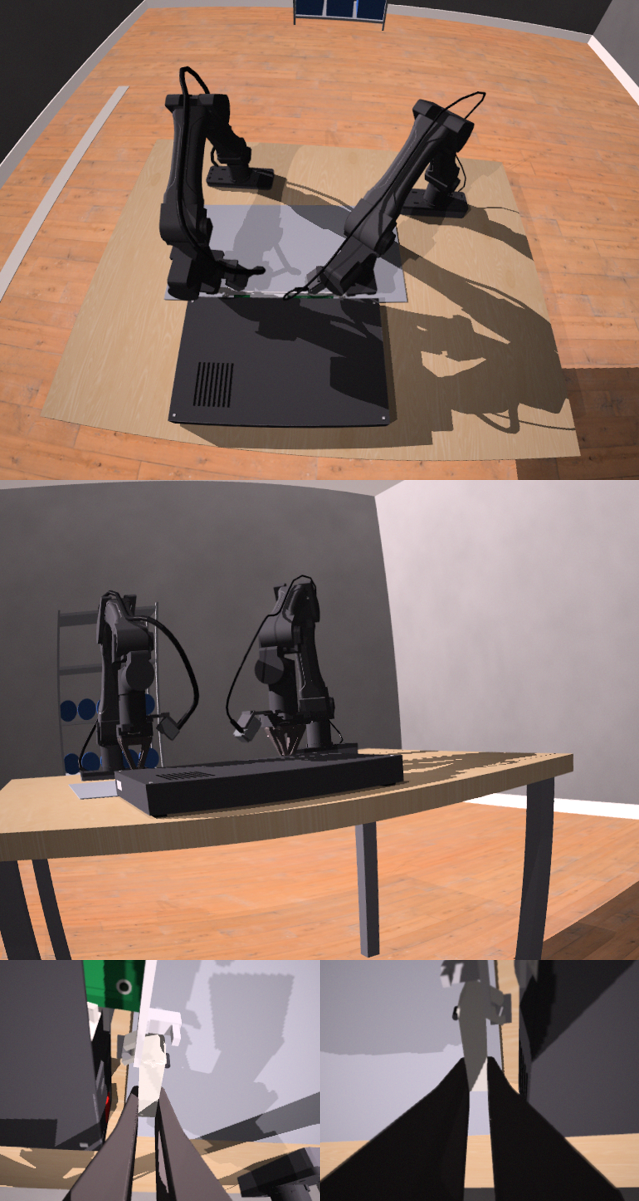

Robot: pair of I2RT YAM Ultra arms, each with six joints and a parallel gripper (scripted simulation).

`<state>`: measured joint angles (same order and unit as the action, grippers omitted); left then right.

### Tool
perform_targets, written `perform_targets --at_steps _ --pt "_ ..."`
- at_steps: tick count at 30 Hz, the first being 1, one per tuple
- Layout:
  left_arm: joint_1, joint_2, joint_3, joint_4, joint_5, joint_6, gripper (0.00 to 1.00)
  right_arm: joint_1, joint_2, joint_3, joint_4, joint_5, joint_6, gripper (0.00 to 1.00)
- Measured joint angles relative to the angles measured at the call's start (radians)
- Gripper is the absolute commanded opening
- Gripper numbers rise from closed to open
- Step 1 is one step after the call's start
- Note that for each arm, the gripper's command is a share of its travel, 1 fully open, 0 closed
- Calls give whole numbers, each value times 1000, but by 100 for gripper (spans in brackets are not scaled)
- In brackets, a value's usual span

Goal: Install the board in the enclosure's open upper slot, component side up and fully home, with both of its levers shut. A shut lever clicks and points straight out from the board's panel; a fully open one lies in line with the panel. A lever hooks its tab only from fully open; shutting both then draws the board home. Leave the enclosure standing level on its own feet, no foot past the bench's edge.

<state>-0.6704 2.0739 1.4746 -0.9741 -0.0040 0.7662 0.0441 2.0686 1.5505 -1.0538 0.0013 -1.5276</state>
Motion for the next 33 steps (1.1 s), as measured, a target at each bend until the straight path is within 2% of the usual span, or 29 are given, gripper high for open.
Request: perform_targets --at_steps 33 --pt "0 0 0 -3 4 -112 3 3 0 0 -5 2 110 3"
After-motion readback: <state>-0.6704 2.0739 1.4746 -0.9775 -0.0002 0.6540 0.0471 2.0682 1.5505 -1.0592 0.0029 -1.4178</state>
